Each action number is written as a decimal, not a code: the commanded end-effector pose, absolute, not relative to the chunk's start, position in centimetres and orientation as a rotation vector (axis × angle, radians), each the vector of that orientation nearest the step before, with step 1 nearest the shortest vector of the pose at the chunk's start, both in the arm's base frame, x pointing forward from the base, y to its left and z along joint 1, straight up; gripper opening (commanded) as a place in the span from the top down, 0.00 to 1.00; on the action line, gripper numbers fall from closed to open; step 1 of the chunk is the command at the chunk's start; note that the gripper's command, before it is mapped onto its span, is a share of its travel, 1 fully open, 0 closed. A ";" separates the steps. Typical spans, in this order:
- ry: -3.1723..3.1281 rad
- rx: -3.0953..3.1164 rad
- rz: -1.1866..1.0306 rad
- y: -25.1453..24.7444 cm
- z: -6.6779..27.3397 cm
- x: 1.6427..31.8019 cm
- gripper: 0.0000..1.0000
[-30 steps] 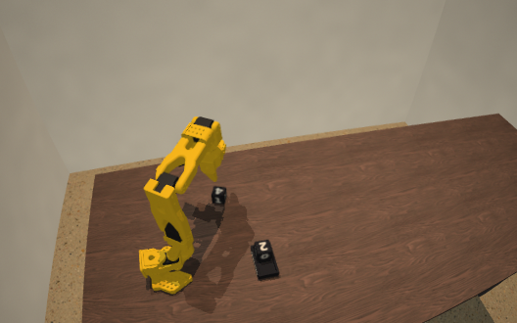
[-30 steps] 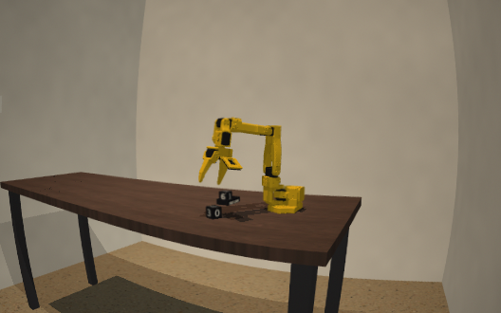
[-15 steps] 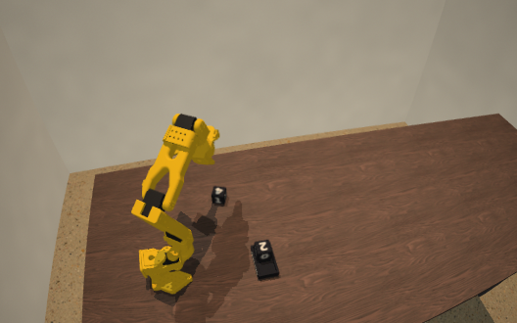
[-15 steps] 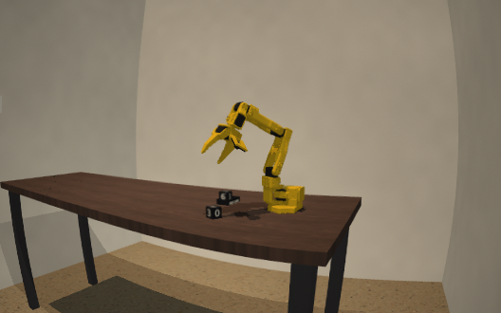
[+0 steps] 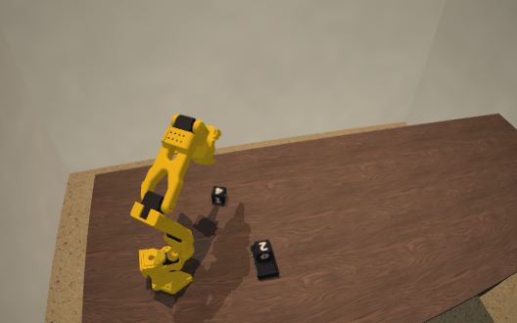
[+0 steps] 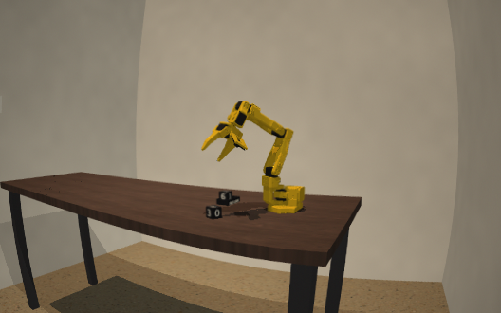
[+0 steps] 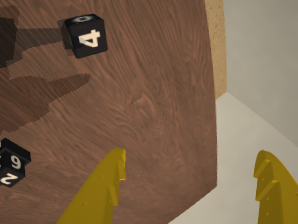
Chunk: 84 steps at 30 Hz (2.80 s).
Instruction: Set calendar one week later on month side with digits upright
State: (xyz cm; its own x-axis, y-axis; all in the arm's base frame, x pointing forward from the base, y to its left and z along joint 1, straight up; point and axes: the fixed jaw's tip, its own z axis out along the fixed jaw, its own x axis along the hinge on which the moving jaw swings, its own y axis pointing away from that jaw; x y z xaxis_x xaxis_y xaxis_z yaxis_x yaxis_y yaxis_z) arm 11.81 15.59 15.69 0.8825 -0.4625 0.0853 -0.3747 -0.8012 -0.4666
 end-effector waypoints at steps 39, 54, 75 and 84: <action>1.935 -1.883 -0.531 -0.1 14.4 17.2 0.65; 2.051 -1.996 -0.364 -0.1 11.7 17.5 0.65; 2.226 -2.167 -0.052 -0.1 7.3 16.7 0.65; 2.226 -2.167 -0.052 -0.1 7.3 16.7 0.65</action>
State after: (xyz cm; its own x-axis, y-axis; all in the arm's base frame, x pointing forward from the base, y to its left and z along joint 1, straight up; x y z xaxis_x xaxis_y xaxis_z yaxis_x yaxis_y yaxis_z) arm 16.46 0.08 7.14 -0.0078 -1.0000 0.0010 -0.9996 0.0078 -0.0280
